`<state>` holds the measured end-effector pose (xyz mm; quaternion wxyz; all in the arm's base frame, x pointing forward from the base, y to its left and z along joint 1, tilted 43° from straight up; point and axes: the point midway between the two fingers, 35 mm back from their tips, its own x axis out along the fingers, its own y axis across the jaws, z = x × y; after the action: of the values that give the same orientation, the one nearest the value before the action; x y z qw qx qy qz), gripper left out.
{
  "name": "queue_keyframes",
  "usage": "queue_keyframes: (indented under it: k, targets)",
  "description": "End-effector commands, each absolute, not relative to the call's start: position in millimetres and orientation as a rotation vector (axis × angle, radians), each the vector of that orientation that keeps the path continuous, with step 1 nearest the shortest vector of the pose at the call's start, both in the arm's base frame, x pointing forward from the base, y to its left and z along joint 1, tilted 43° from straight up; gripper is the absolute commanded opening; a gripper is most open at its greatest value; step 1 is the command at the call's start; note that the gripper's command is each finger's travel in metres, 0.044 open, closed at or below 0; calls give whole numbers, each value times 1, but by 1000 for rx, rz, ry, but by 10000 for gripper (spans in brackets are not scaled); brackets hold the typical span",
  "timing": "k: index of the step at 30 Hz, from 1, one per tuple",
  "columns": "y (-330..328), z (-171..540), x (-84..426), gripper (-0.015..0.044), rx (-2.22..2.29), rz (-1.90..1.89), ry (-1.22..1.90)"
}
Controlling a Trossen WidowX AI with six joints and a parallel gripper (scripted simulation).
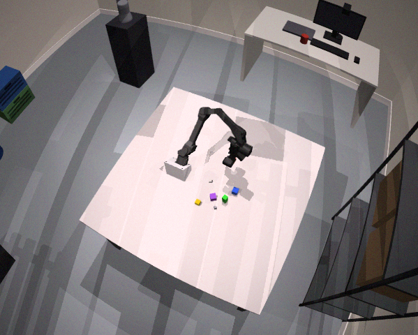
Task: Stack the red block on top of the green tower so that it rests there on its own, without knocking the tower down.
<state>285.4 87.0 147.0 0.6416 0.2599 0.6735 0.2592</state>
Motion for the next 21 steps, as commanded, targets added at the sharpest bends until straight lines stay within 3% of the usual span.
queue_keyframes:
  k: [1,21]
  targets:
    - [74,138,297,0,589,577,1535]
    - [-9,65,341,0,579,543,1537]
